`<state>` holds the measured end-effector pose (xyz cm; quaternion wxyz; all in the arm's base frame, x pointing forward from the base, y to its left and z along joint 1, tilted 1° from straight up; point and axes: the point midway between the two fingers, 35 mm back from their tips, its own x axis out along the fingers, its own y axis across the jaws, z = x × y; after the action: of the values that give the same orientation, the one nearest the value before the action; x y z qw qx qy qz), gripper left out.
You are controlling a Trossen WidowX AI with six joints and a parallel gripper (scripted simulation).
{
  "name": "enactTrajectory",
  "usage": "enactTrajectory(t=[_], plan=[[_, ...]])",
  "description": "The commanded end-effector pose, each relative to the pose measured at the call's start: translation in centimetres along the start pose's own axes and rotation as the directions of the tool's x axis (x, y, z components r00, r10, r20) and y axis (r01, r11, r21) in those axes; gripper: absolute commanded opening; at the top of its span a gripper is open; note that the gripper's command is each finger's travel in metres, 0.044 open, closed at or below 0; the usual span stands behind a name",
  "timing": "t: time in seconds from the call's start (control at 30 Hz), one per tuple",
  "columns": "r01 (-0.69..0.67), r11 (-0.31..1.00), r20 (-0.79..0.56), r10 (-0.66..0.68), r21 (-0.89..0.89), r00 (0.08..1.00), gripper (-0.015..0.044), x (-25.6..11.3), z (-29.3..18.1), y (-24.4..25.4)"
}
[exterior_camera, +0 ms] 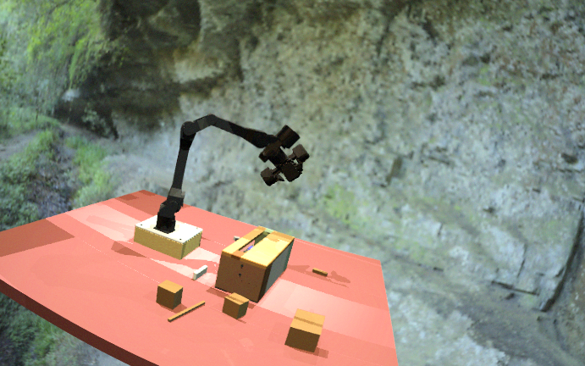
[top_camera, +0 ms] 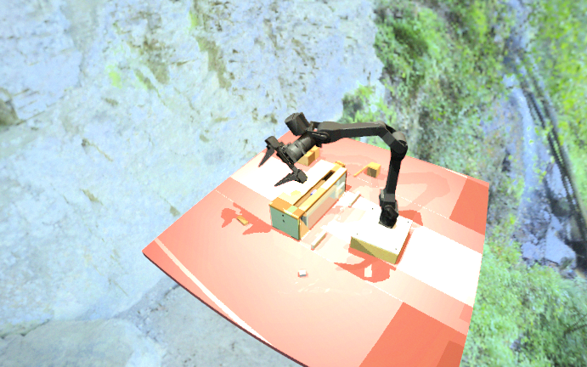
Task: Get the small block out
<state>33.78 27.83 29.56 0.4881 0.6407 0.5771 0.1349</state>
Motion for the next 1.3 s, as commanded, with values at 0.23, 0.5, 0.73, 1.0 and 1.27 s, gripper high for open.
enactTrajectory(t=[0.23,0.5,0.73,1.0,1.27], plan=[[0.177,0.924,0.366,-0.302,0.338,0.880,0.0400,-8.3,13.8,-9.1],[0.265,0.710,0.375,-0.606,0.652,0.702,0.0400,-17.6,17.5,-18.4],[0.284,0.615,0.320,-0.686,0.736,0.653,0.0400,-20.3,17.1,-21.2],[0.284,0.615,0.321,-0.686,0.736,0.653,0.0400,-20.1,17.5,-21.5],[0.284,0.615,0.321,-0.686,0.736,0.653,0.0400,-19.5,18.3,-22.3]])
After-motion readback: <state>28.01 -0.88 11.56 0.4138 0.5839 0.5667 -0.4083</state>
